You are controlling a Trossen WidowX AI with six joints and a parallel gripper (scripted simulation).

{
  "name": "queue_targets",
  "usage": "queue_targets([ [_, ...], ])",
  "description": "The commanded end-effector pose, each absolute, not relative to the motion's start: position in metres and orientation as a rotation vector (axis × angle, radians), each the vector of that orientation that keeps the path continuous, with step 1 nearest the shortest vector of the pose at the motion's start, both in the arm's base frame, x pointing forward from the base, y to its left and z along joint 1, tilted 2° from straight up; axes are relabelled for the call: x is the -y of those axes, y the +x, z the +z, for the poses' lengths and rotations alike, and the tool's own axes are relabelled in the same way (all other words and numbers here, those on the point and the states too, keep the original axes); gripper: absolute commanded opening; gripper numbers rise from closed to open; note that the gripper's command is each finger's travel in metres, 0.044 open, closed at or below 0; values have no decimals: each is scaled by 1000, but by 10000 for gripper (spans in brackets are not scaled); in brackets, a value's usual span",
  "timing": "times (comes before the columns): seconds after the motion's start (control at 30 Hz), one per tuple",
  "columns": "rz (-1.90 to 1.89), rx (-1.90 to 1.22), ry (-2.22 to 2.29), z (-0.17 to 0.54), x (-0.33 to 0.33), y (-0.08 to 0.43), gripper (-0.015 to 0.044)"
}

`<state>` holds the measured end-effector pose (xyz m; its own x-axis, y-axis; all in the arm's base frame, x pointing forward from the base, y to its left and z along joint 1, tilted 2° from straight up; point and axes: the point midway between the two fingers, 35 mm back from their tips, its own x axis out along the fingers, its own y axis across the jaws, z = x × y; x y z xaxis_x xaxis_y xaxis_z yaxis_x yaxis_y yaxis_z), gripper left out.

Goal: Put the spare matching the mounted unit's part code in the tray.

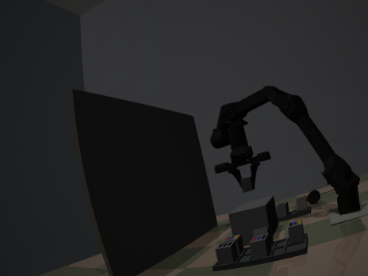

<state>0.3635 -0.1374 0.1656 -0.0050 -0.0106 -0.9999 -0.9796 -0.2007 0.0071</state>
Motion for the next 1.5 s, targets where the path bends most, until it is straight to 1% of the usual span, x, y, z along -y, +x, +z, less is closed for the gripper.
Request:
queue_targets([
  [0.0, 1358, -1117, -1368, 163, 138, 364, 0],
  [1.47, 1358, -1117, -1368, 135, 140, 368, 0],
])
